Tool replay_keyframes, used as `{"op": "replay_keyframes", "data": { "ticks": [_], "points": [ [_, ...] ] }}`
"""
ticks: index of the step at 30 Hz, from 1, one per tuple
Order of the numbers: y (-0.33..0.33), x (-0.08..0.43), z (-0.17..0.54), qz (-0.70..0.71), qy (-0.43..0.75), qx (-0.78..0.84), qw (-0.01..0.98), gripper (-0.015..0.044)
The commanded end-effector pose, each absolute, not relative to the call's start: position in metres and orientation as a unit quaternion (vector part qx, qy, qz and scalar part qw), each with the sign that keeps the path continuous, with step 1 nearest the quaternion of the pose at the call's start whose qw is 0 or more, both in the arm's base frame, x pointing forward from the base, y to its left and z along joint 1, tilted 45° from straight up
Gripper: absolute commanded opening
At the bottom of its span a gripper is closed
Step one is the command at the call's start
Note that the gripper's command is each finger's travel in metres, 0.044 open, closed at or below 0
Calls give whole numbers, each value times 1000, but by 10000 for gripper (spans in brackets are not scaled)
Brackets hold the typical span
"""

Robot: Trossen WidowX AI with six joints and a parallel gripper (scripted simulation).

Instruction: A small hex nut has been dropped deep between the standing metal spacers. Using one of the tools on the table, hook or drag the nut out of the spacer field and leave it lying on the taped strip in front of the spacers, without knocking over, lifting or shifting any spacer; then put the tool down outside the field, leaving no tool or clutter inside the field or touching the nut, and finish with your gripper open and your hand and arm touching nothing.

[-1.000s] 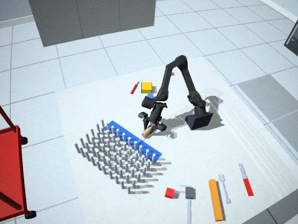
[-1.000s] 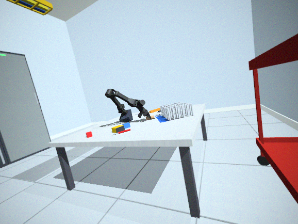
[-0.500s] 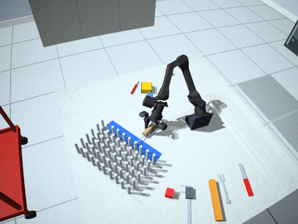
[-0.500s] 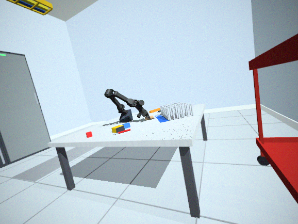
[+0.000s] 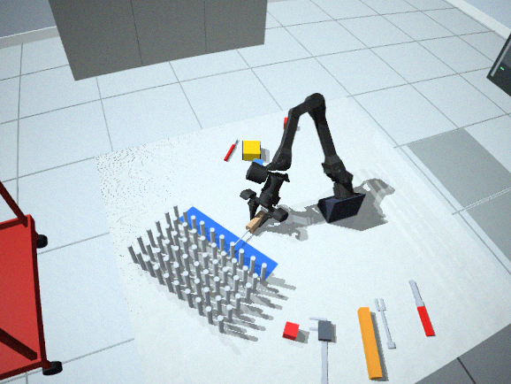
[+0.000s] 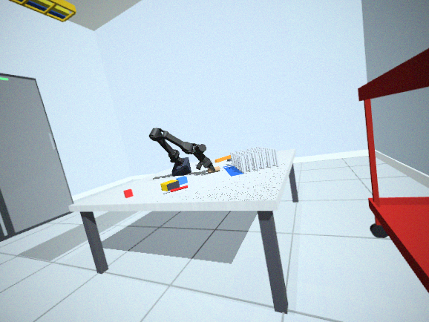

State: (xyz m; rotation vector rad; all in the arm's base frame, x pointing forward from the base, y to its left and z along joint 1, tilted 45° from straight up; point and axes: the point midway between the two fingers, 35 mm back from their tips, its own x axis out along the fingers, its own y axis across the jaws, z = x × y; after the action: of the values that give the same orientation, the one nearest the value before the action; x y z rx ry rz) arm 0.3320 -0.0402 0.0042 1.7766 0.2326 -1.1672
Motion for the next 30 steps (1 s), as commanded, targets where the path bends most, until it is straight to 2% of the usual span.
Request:
{"op": "replay_keyframes", "data": {
  "ticks": [1, 30],
  "points": [
    [-41, 328, 5, -478, 100, 728, 481, 0],
    [-49, 315, 11, -478, 100, 728, 482, 0]
  ]
}}
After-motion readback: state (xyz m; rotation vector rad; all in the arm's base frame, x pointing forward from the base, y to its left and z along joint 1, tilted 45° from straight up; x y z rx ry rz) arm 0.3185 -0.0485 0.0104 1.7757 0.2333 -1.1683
